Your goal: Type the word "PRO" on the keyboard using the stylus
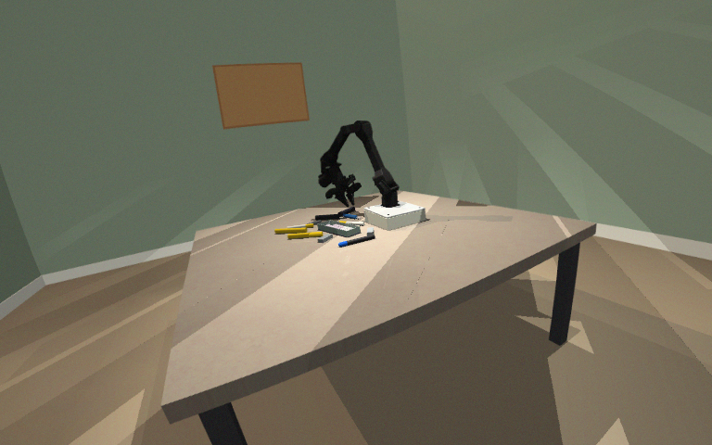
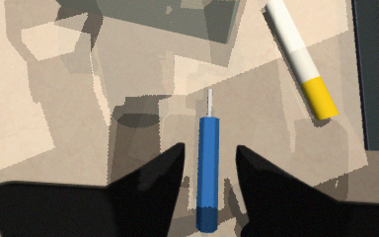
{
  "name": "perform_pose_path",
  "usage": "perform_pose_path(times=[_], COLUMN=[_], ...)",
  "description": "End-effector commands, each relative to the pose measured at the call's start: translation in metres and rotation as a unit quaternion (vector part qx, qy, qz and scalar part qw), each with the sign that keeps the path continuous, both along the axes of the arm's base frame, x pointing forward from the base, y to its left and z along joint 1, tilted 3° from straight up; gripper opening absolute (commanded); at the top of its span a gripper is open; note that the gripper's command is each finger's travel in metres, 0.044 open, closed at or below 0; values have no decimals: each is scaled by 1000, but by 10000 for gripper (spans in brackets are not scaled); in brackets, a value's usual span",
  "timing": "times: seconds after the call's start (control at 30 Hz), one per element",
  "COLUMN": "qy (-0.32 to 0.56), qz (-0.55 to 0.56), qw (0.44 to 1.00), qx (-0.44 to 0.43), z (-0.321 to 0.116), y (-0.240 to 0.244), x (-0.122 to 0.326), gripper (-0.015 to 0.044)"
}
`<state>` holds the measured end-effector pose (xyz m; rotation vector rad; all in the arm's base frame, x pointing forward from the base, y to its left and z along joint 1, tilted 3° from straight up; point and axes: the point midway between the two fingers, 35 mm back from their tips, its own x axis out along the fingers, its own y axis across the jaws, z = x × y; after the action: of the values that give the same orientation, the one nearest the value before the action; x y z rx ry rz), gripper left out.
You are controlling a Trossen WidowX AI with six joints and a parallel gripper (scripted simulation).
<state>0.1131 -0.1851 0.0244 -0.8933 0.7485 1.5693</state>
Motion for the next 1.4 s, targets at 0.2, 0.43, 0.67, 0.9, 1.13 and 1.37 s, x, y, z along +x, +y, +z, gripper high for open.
perform_pose_path(times=[0.2,0.43,0.67,0.9,1.13,1.37], qy=[-1,-1,-1,-1,-1,-1], qz=[0,0,0,0,0,0], qw=[1000,1000,1000,1000,1000,1000], qx=[5,5,5,5,5,5], z=[-7,-12,-16,-20,-24,-29], y=[0,1,1,1,1,2], x=[0,0,0,0,0,0], gripper=[150,150,150,150,150,150])
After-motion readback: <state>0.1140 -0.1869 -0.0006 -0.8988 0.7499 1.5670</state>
